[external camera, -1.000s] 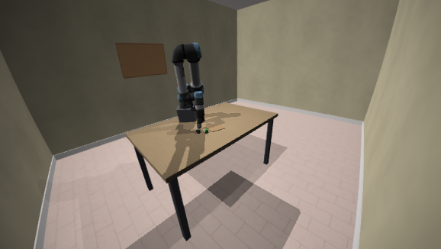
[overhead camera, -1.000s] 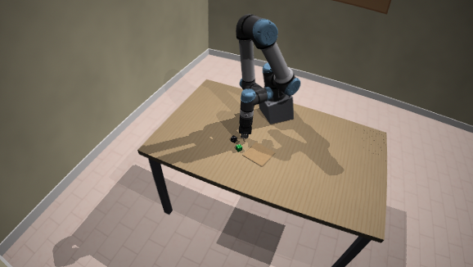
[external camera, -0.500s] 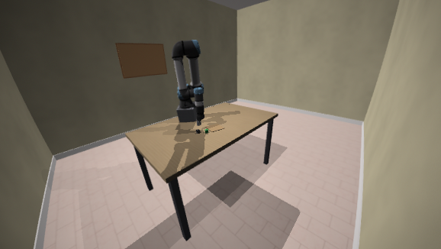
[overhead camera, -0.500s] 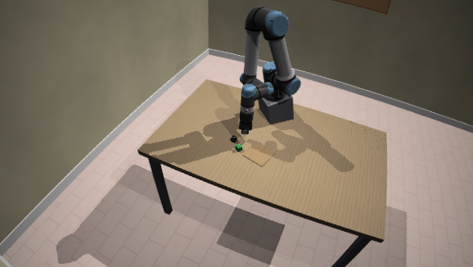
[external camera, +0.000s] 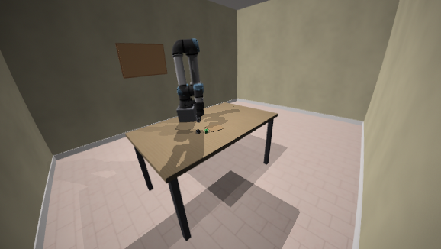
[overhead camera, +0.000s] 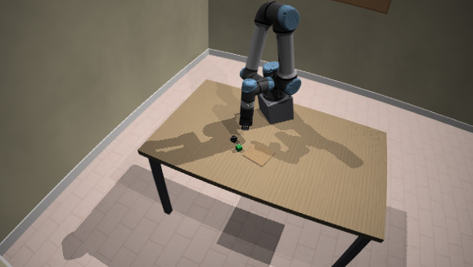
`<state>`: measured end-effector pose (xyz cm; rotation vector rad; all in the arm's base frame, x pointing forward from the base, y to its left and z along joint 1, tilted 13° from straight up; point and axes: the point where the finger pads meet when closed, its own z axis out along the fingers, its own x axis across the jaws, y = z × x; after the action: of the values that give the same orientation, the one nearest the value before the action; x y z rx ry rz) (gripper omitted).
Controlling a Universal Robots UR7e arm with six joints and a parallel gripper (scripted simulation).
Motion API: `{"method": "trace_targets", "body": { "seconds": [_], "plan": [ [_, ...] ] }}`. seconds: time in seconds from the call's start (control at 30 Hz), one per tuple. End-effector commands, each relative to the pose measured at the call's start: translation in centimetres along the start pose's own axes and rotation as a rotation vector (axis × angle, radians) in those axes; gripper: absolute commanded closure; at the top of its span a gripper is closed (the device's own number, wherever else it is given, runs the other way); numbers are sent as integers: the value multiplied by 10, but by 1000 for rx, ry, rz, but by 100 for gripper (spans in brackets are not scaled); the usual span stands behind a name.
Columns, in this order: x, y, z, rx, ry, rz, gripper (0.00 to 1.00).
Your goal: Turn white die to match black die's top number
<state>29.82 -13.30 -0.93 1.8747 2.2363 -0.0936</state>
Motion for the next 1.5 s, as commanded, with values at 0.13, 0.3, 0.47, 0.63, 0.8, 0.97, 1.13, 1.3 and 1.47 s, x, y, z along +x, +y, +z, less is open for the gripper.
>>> {"method": "trace_targets", "body": {
  "seconds": [0.13, 0.3, 0.47, 0.63, 0.8, 0.97, 1.13, 1.3, 1.47],
  "plan": [
    [0, 0, -14, 1, 3, 0, 43],
    [0, 0, -17, 1, 3, 0, 43],
    [0, 0, -17, 1, 3, 0, 43],
    [0, 0, -17, 1, 3, 0, 43],
    [0, 0, -17, 1, 3, 0, 43],
    [2, 6, -17, 2, 4, -37, 43],
    [7, 16, -16, 2, 6, -107, 43],
    [23, 44, -15, 3, 10, -289, 43],
    [39, 66, -13, 2, 11, -438, 43]
  ]
}}
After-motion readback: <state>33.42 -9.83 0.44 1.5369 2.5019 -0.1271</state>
